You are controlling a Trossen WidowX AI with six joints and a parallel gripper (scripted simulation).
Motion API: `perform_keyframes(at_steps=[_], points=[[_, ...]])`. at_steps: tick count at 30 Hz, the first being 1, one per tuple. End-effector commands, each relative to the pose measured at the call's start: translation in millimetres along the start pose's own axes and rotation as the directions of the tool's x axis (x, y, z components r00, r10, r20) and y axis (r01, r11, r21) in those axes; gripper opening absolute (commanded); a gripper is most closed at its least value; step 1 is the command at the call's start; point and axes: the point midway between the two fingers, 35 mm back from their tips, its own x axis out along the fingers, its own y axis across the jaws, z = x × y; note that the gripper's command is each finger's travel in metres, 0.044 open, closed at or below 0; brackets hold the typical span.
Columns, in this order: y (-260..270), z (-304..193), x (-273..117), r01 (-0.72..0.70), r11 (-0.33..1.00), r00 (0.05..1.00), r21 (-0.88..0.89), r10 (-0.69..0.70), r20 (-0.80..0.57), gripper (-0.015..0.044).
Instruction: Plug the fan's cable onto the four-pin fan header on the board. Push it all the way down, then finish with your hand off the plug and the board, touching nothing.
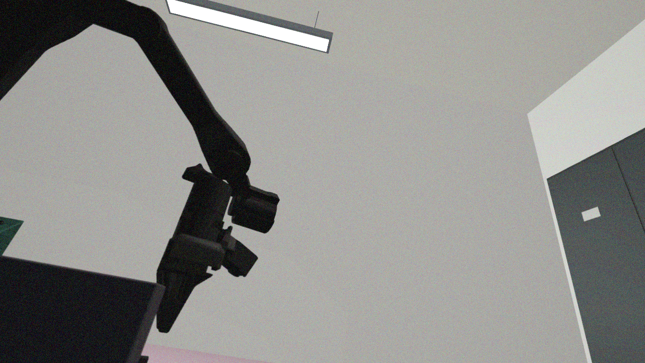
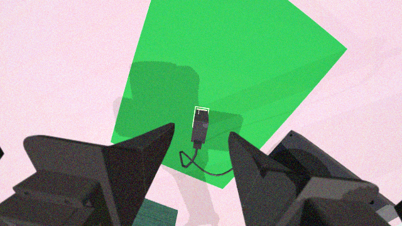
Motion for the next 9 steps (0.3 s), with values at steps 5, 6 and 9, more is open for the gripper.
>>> perform_keyframes(at_steps=[5,6,9], points=[[0,66,-4,-0.006,1.0,1.0,0.013,0.006,0.006,0.026],[1,74,-4,-0.006,1.0,1.0,0.013,0.006,0.006,0.026],[3,98,-2,-0.006,1.0,1.0,0.014,0.006,0.007,0.026]])
